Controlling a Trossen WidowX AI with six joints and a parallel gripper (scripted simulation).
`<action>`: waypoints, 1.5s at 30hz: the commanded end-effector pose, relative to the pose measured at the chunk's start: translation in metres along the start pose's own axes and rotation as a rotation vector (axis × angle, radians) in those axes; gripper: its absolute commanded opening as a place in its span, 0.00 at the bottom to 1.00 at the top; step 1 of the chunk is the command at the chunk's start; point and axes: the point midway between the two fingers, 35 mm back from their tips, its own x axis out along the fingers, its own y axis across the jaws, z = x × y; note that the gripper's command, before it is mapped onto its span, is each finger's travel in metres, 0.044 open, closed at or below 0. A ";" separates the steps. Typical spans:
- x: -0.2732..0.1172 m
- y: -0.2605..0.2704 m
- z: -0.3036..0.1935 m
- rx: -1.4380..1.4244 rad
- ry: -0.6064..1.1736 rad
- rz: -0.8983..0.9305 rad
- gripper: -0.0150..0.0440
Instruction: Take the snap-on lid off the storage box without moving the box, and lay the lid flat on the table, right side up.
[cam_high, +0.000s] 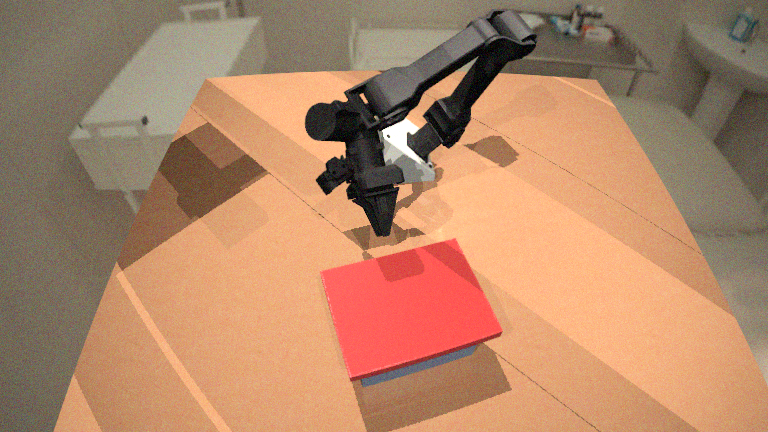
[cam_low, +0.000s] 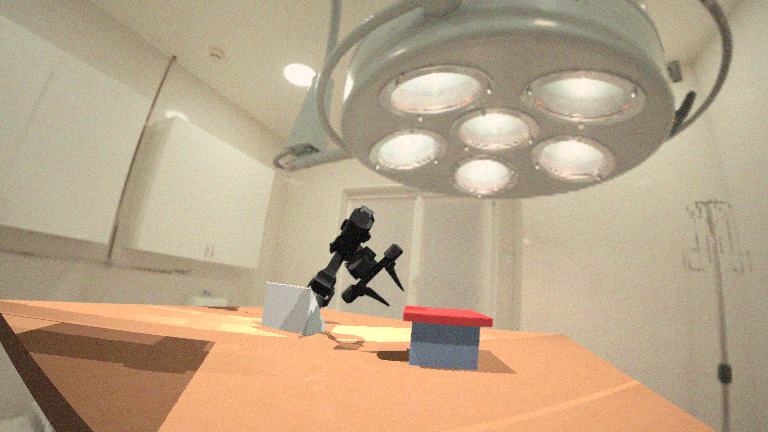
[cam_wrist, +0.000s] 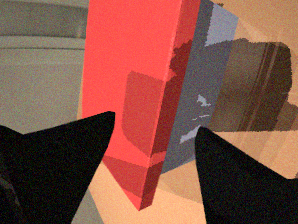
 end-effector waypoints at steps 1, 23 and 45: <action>0.006 -0.002 0.000 0.007 -0.001 -0.003 0.65; 0.042 0.000 -0.002 0.007 0.003 0.004 0.65; 0.053 0.001 -0.006 0.009 0.010 0.011 0.51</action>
